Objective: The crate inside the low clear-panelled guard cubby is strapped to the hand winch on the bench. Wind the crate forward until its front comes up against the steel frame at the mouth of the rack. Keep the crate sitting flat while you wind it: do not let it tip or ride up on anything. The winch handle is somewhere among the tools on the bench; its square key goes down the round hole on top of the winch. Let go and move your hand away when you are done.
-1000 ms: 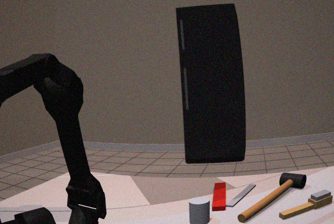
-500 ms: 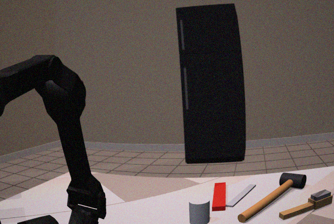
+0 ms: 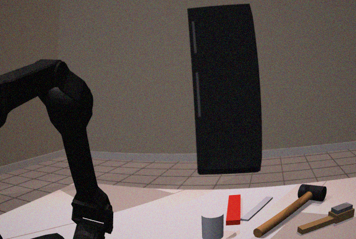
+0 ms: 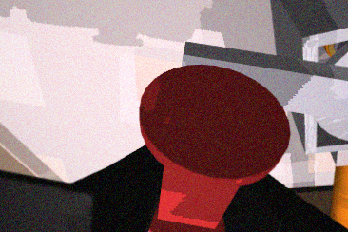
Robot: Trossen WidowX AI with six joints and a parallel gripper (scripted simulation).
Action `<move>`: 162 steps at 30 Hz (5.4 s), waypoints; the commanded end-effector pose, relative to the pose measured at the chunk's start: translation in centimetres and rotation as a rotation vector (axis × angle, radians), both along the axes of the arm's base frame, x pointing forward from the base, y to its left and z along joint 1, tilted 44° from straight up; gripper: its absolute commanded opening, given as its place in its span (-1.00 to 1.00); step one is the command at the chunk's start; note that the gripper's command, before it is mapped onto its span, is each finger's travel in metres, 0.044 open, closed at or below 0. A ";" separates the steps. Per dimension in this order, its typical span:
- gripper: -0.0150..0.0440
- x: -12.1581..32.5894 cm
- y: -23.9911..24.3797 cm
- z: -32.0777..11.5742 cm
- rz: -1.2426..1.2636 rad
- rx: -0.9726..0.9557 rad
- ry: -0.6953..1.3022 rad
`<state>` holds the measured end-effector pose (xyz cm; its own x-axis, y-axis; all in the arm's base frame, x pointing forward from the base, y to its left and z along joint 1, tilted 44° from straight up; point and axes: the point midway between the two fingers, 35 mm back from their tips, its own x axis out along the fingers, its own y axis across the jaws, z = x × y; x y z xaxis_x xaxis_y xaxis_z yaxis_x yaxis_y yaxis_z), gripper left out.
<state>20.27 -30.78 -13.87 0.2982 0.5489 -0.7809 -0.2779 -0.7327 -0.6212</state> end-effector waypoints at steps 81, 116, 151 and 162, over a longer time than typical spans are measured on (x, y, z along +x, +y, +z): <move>-0.49 9.3 2.5 0.7 0.019 -0.008 -0.036; -0.49 9.4 2.6 0.8 0.019 -0.008 -0.037; -0.49 9.6 2.8 0.9 0.019 -0.008 -0.037; -0.49 9.7 2.8 0.9 0.019 -0.008 -0.037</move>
